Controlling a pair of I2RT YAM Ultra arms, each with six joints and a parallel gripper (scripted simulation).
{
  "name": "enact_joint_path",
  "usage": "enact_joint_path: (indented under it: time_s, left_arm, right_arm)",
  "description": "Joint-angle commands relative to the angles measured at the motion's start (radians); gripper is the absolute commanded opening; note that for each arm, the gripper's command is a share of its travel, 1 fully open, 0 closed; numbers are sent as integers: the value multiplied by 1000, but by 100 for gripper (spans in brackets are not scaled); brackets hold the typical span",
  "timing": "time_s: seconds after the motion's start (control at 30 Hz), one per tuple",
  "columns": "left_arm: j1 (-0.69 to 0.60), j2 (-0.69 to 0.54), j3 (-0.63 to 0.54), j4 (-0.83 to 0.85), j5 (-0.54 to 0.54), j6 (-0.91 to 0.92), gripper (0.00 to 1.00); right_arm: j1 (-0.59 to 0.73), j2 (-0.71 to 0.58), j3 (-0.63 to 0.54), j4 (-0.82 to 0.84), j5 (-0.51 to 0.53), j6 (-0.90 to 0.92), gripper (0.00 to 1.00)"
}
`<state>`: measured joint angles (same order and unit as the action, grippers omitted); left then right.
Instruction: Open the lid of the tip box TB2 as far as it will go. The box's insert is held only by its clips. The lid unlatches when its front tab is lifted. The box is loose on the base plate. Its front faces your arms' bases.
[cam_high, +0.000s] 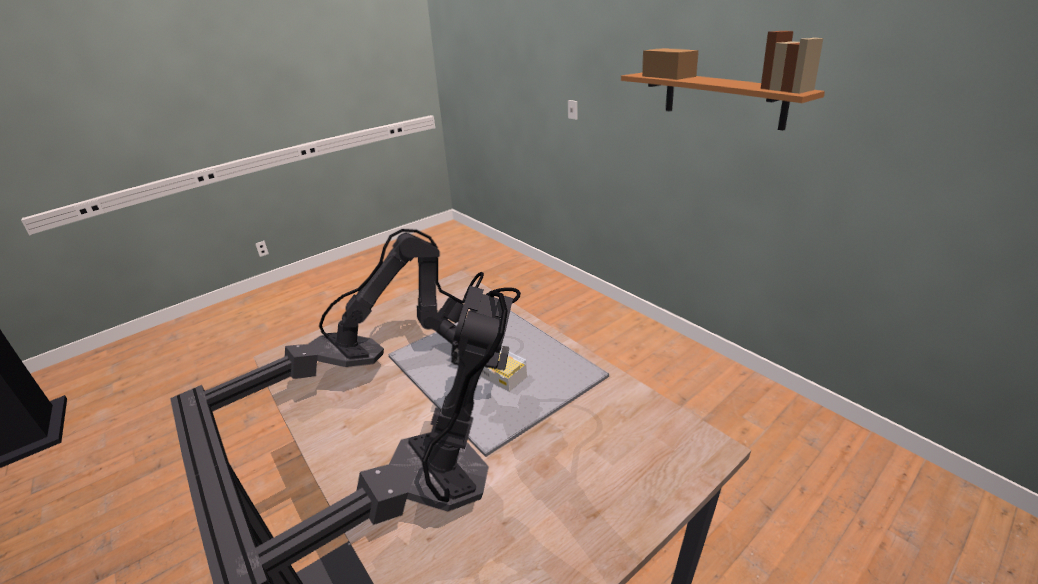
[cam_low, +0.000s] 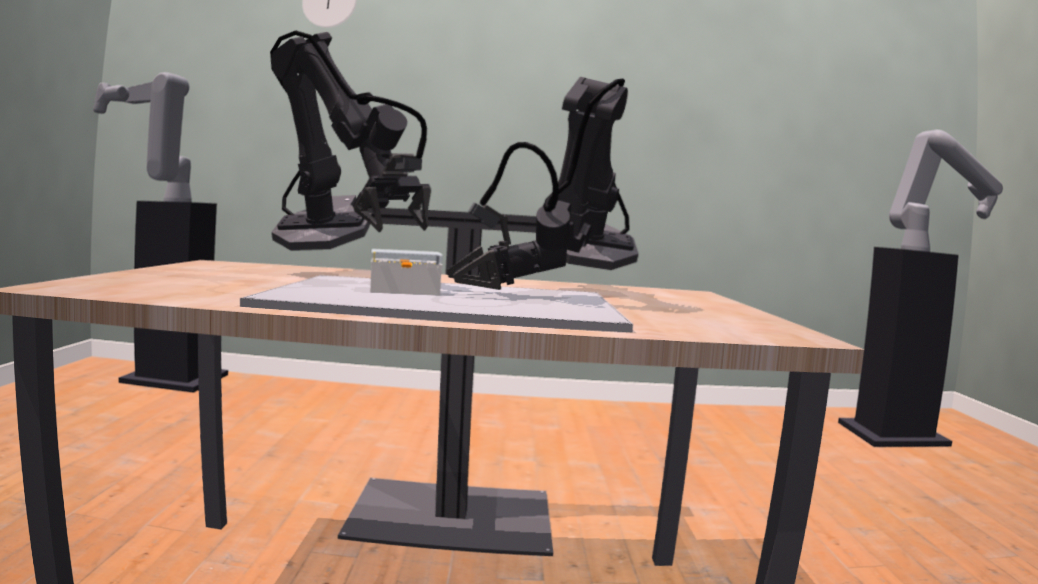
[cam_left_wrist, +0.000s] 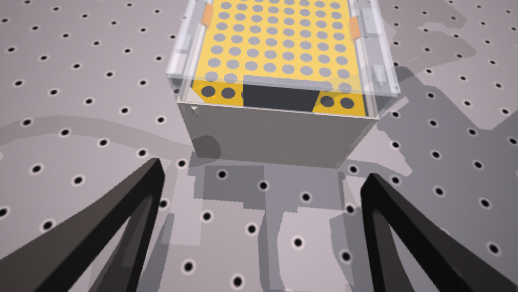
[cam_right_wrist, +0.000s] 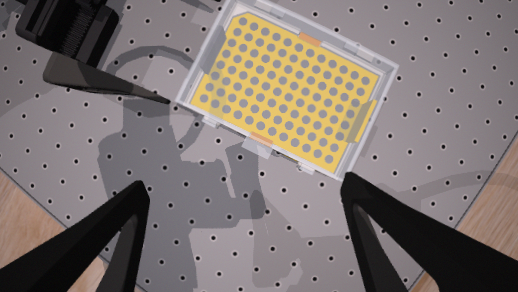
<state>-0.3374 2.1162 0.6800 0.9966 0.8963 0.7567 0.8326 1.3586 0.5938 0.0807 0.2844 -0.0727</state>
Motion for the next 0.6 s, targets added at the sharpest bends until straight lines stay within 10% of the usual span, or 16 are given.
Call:
enact_joint_path:
  time_s: [0.0, 0.57]
  left_arm:
    - [-27, 6, -2, 34, -3, -17, 100]
    - [-91, 52, 56, 64, -57, -57, 100]
  right_arm:
    - [6, -2, 2, 2, 4, -1, 100]
    - [6, -2, 2, 2, 4, -1, 100]
